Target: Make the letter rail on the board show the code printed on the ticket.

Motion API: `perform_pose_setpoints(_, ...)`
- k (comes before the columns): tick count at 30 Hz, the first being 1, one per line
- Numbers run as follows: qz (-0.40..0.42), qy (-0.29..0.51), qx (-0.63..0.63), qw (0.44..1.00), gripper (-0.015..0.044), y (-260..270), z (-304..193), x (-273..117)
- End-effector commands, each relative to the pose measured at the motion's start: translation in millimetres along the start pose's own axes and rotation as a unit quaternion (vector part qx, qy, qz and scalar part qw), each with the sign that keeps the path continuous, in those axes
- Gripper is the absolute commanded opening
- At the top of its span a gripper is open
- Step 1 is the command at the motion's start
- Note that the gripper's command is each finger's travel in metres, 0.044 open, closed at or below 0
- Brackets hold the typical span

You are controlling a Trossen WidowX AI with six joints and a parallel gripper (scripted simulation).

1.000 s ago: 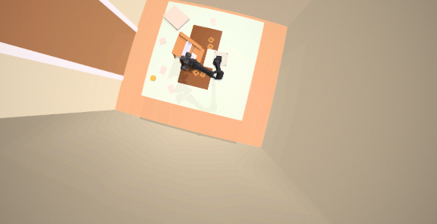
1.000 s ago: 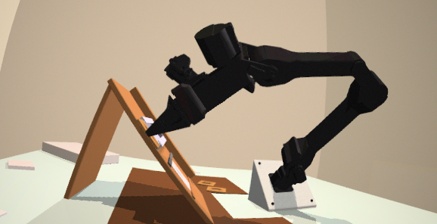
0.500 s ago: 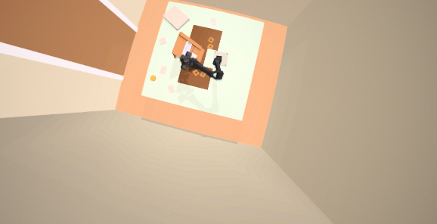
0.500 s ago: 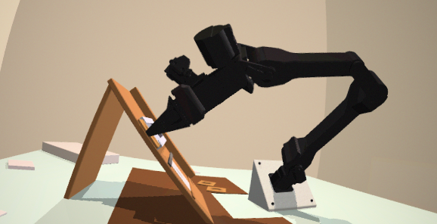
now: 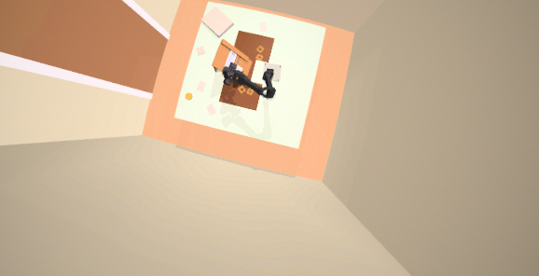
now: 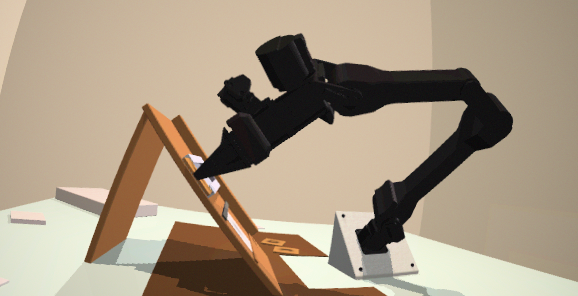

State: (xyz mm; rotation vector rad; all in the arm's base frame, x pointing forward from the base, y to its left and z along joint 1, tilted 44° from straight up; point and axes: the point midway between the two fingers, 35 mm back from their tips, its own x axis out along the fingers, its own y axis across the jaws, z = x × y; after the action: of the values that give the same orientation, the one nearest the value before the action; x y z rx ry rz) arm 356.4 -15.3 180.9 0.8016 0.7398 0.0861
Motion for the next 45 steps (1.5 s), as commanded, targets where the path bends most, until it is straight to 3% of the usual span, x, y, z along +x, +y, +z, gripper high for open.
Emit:
perform_pose_setpoints(1,0.002,-0.001,-0.002,1.0,0.0,-2,1,0)
perform_pose_setpoints(45,0.001,-0.001,-0.002,1.0,0.0,-24,1,0)
